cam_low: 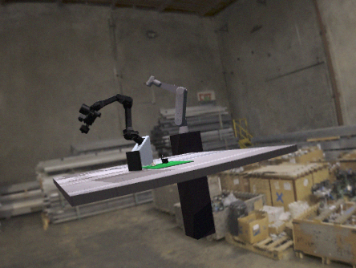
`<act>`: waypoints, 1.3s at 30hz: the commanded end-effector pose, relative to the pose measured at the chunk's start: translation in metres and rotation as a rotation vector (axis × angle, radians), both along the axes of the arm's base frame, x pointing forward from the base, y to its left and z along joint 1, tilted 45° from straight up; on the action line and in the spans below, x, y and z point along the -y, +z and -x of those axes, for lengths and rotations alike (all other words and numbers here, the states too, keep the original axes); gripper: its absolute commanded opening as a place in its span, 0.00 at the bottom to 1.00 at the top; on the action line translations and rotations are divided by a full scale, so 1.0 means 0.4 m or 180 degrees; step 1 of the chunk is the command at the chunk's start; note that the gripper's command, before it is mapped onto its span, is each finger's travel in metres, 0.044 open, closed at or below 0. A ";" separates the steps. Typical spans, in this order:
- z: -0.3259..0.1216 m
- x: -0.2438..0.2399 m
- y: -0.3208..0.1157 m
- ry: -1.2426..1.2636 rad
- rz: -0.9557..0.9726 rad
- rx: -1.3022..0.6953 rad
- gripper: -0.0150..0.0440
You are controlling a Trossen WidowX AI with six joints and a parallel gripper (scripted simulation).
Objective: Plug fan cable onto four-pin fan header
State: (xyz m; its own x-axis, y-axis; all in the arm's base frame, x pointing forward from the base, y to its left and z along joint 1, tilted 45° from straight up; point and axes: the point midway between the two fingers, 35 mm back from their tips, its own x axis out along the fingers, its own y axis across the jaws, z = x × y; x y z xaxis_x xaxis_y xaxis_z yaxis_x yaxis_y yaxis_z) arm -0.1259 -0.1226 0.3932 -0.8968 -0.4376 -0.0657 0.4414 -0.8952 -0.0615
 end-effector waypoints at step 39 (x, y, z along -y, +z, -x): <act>-1.093 -0.022 -0.675 0.3880 -0.0940 0.3256 1.00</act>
